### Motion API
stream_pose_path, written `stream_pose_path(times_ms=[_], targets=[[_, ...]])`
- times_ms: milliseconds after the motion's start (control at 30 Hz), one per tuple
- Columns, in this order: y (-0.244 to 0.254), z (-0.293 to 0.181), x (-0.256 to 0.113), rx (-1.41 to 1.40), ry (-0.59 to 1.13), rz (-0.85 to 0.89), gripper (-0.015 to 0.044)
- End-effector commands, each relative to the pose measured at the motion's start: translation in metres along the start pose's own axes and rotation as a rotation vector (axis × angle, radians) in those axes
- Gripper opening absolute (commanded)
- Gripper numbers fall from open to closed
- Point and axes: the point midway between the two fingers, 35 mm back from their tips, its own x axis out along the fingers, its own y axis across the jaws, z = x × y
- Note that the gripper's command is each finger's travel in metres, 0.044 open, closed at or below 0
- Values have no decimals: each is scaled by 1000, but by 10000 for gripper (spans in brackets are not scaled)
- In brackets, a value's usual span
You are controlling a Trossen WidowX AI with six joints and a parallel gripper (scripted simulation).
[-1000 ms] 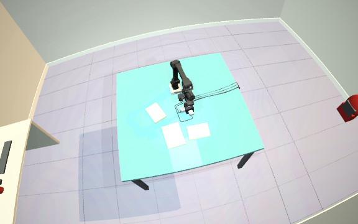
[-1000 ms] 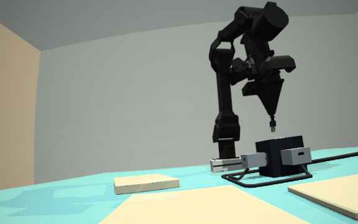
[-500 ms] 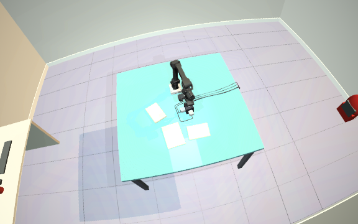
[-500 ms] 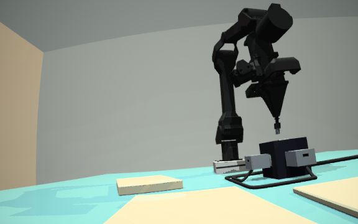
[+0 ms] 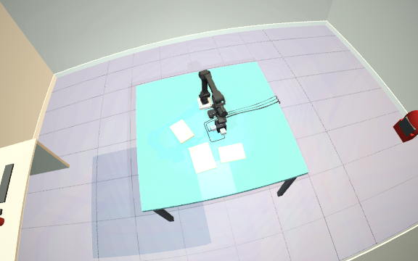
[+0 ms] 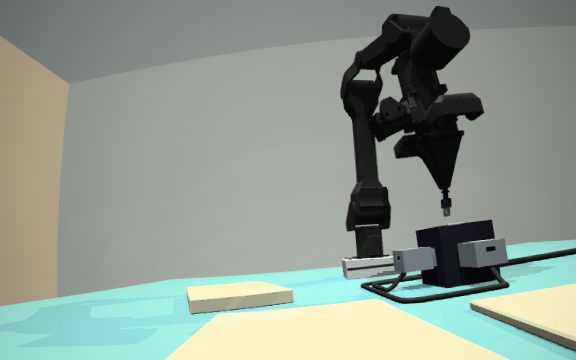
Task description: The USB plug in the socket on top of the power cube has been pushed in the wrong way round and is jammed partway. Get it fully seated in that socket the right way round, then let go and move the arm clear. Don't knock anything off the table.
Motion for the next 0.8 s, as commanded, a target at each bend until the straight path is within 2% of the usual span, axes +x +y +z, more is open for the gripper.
stream_pose_path(times_ms=[0, 767], targets=[[0, -1, 1, -5, 7, 0, 0], [0, -2, 3, -17, 20, -1, 0]])
